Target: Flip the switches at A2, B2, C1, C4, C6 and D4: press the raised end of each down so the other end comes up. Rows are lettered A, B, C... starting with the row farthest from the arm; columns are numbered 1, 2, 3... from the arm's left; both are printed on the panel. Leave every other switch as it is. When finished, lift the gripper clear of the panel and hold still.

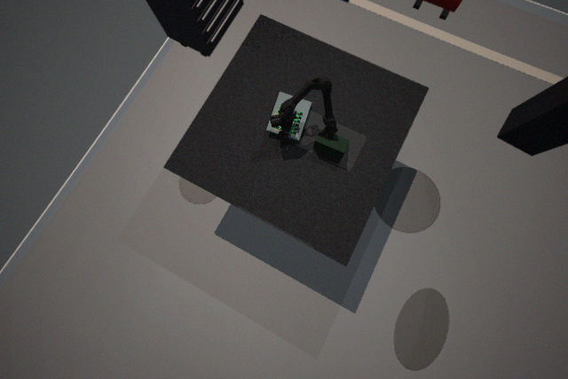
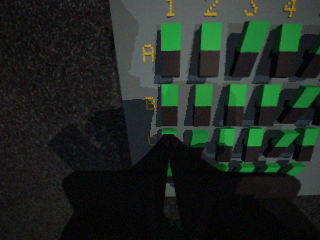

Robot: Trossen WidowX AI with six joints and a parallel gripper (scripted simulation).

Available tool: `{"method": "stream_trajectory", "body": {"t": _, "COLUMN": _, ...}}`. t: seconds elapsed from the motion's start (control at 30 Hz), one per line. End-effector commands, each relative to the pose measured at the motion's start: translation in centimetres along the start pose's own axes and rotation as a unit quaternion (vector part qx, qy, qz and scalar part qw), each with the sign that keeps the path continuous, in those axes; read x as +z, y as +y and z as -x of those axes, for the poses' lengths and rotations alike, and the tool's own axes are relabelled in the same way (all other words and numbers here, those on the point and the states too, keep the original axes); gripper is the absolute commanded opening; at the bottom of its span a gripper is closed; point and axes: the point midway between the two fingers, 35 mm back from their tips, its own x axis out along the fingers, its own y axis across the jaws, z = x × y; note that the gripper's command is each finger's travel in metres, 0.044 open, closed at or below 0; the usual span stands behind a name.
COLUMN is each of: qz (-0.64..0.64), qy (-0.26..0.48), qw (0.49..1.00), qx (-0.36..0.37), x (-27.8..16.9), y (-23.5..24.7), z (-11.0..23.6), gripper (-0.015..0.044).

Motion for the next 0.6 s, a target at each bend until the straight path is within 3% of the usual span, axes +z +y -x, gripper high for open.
{"method": "stream_trajectory", "body": {"t": 0.0, "qz": 0.003, "qy": -0.001, "qw": 1.0, "qx": -0.002, "x": 0.0, "y": 0.0, "z": -0.1, "gripper": 0.0}}
{"method": "stream_trajectory", "body": {"t": 0.27, "qz": 0.003, "qy": -0.001, "qw": 1.0, "qx": -0.002, "x": 0.0, "y": 0.0, "z": -0.2, "gripper": 0.0}}
{"method": "stream_trajectory", "body": {"t": 0.43, "qz": 0.003, "qy": -0.013, "qw": 1.0, "qx": -0.001, "x": -0.2, "y": 0.1, "z": 6.0, "gripper": 0.0}}
{"method": "stream_trajectory", "body": {"t": 0.57, "qz": 0.003, "qy": -0.013, "qw": 1.0, "qx": -0.001, "x": -0.3, "y": 0.0, "z": 6.3, "gripper": 0.0}}
